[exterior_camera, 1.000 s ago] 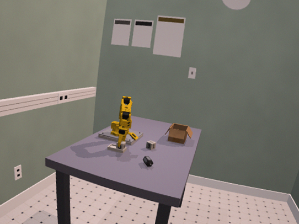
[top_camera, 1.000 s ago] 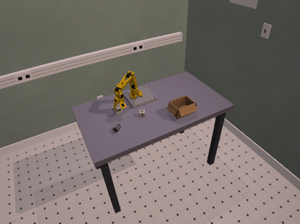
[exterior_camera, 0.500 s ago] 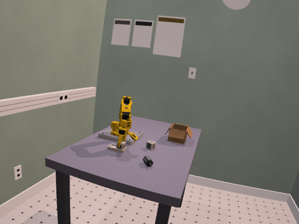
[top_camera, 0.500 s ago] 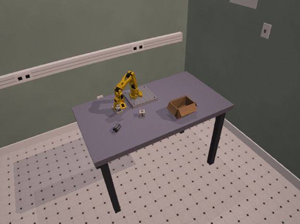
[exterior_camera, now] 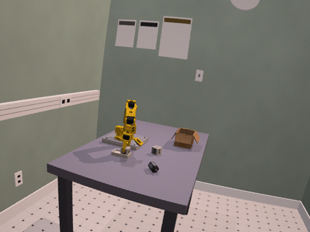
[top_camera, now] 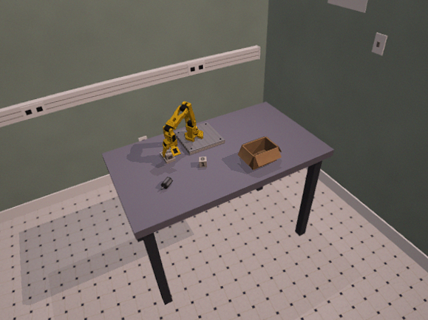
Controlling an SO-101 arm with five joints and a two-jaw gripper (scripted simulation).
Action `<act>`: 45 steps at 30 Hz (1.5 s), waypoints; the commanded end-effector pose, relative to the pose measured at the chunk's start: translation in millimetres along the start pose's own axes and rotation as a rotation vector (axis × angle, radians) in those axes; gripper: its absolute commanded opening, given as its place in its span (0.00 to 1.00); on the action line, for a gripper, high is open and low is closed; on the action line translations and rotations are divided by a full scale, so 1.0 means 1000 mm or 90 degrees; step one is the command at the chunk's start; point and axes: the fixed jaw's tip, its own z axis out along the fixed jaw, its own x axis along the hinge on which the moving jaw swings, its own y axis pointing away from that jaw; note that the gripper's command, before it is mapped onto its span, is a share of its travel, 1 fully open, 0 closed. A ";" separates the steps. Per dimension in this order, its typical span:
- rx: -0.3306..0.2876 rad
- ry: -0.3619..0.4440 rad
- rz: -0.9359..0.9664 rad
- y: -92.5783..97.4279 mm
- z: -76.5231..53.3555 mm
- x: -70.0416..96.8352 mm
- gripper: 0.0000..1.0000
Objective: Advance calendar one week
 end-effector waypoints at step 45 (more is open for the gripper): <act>-0.010 0.003 0.009 -0.003 0.003 0.002 0.13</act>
